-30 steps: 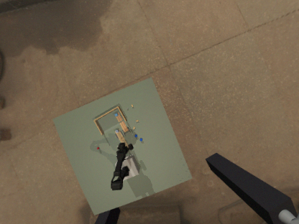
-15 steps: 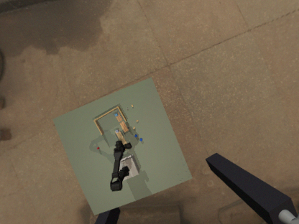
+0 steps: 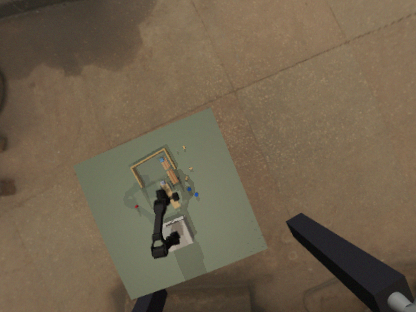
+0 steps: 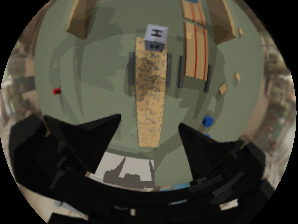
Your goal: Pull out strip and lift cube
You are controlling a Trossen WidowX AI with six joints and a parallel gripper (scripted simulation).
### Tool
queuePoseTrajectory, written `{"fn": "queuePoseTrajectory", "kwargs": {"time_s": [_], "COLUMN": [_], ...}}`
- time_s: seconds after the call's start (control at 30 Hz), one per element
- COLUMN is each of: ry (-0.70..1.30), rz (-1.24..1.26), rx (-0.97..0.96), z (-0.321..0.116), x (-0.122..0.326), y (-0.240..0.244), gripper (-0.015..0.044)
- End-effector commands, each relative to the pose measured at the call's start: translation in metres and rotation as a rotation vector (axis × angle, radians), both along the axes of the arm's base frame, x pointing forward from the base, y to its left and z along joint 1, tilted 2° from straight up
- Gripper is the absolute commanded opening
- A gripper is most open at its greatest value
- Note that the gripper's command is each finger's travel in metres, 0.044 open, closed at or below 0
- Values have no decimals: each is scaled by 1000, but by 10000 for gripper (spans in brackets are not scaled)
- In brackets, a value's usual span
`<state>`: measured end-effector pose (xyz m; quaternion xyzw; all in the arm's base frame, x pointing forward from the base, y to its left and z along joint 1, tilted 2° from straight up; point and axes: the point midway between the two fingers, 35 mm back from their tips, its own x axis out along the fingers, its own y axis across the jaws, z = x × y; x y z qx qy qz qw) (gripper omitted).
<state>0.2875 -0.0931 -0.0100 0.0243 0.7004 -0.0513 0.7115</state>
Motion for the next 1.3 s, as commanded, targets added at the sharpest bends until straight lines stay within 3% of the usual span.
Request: {"fn": "queuePoseTrajectory", "kwargs": {"time_s": [0.0,1.0,1.27], "ry": [-1,-10,-10], "rz": [-5,-5,-5], "rx": [-4,-3,-3], "z": [2,19,9], "x": [15,127,128], "y": [0,1,0], "gripper": [440,440,250]}}
